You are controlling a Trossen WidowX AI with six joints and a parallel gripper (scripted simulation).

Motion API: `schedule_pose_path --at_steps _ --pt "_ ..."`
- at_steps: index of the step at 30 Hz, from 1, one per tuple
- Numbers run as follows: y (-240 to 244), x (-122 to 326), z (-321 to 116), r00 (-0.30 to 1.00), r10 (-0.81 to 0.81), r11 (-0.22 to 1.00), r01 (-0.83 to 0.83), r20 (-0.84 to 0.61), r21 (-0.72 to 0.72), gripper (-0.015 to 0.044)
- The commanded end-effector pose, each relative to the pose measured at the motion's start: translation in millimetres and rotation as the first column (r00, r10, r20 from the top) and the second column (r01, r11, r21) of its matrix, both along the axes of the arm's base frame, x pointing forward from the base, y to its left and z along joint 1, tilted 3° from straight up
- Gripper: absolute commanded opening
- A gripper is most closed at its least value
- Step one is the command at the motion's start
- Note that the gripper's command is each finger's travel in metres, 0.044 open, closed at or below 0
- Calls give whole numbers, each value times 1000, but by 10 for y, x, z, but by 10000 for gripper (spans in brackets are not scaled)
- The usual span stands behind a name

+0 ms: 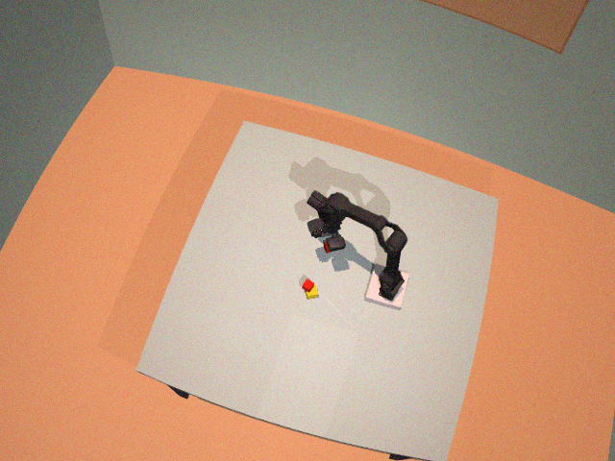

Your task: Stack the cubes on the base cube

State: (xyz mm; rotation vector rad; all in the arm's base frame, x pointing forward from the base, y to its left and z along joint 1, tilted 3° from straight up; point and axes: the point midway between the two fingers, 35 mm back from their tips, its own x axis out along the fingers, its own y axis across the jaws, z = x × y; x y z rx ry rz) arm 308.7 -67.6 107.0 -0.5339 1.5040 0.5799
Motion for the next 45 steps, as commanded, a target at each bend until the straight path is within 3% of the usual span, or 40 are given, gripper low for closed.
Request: schedule_pose_path --at_steps 1,7,15,45 --pt "-149 -48 27 997 73 997 -73 -2 -4 265" --pt "-149 -47 12 997 73 997 -73 -2 -4 265" --pt "-137 -60 -581 997 73 997 -73 -2 -3 265" --pt "-128 -68 -1000 997 73 997 -73 -2 -3 265"
